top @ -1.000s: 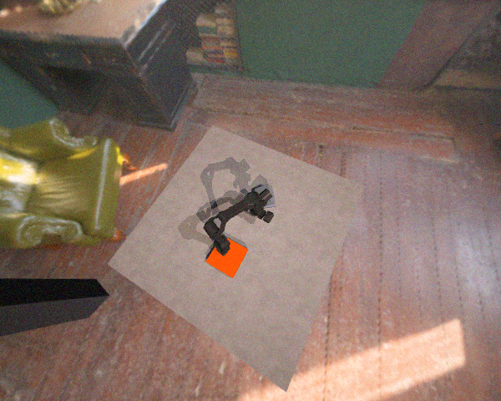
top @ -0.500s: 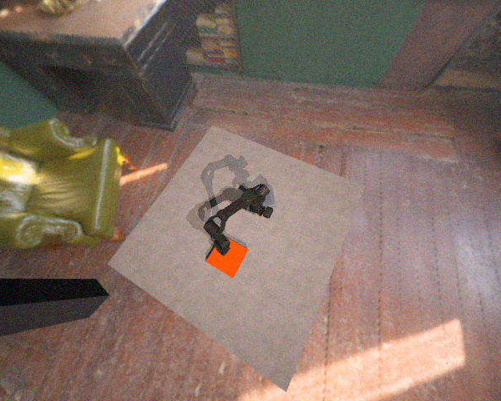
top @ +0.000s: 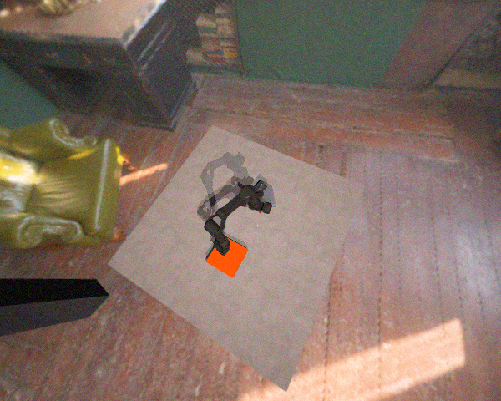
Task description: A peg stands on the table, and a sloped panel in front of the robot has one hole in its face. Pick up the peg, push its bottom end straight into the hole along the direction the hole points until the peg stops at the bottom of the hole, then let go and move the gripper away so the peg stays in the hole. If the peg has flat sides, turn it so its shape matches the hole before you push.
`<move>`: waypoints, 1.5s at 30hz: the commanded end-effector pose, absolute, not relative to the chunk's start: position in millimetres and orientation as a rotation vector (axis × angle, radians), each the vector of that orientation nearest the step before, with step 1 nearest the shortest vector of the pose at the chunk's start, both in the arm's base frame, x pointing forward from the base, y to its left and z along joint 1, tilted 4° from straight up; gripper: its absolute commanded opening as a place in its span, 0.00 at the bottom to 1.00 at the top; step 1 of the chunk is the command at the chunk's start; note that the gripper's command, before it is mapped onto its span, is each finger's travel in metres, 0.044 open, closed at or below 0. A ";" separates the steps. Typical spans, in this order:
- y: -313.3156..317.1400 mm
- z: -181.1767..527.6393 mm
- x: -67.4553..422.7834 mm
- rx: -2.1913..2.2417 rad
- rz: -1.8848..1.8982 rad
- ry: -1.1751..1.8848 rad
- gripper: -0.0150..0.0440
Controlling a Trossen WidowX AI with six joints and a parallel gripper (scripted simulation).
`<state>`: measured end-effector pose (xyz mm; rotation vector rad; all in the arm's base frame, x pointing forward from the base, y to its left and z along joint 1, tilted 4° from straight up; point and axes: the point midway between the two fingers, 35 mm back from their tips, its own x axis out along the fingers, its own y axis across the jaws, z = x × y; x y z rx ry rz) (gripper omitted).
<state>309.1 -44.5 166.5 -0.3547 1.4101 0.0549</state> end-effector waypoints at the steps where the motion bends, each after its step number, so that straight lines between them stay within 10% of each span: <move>1: -41.2 168.6 313.9 -0.393 0.061 1.402 0.25; 45: 9.5 196.1 343.3 -0.679 0.117 1.288 0.25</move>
